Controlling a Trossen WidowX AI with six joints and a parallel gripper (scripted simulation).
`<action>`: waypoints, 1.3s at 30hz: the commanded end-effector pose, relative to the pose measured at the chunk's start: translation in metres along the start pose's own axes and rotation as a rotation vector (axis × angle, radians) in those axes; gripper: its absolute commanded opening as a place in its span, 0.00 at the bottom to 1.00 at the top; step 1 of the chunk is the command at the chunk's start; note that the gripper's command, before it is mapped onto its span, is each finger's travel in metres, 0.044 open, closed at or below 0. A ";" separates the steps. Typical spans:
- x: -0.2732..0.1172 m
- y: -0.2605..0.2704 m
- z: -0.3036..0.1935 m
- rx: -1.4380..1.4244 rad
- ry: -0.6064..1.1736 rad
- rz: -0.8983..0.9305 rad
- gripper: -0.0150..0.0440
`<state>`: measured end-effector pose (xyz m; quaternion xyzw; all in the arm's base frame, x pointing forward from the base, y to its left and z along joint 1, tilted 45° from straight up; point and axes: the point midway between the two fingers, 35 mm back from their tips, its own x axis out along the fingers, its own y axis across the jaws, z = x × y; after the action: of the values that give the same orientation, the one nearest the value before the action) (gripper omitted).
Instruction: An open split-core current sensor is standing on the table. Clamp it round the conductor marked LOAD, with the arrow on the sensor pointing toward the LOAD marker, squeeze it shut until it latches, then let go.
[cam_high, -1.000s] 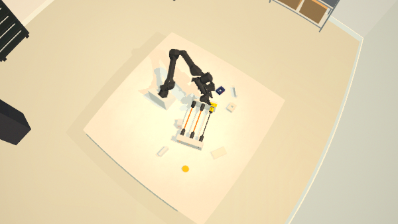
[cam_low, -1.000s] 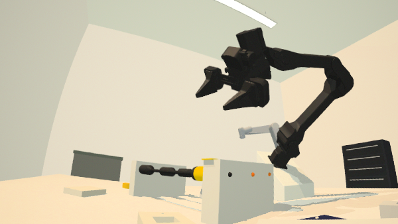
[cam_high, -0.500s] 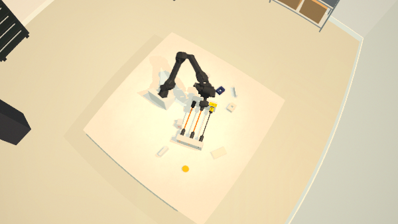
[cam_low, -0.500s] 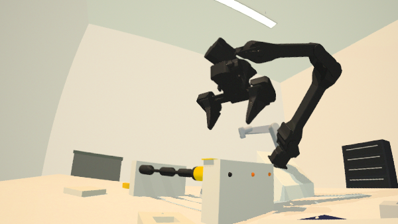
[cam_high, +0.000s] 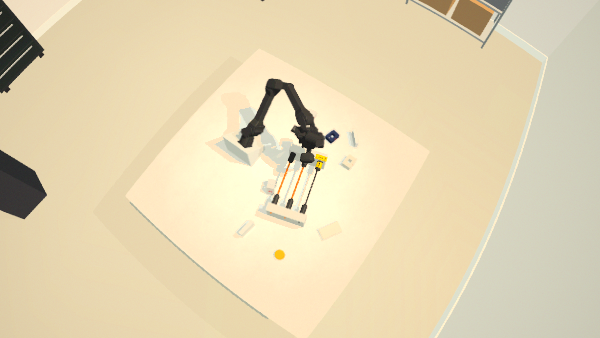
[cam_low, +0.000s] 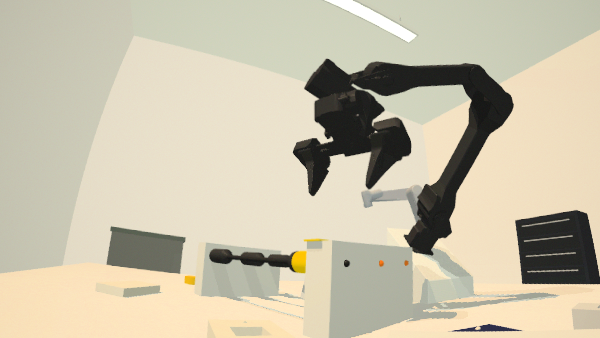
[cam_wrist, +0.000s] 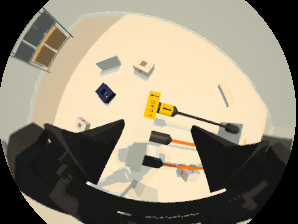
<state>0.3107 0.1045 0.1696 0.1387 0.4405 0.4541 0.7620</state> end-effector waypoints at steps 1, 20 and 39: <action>0.001 -0.045 -0.026 0.023 0.066 -0.058 1.00; -0.008 -0.153 -0.192 0.044 0.391 0.003 1.00; 0.021 -0.154 -0.203 0.044 0.391 0.002 1.00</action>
<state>0.2445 -0.0069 -0.0478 0.0586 0.5867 0.4629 0.6619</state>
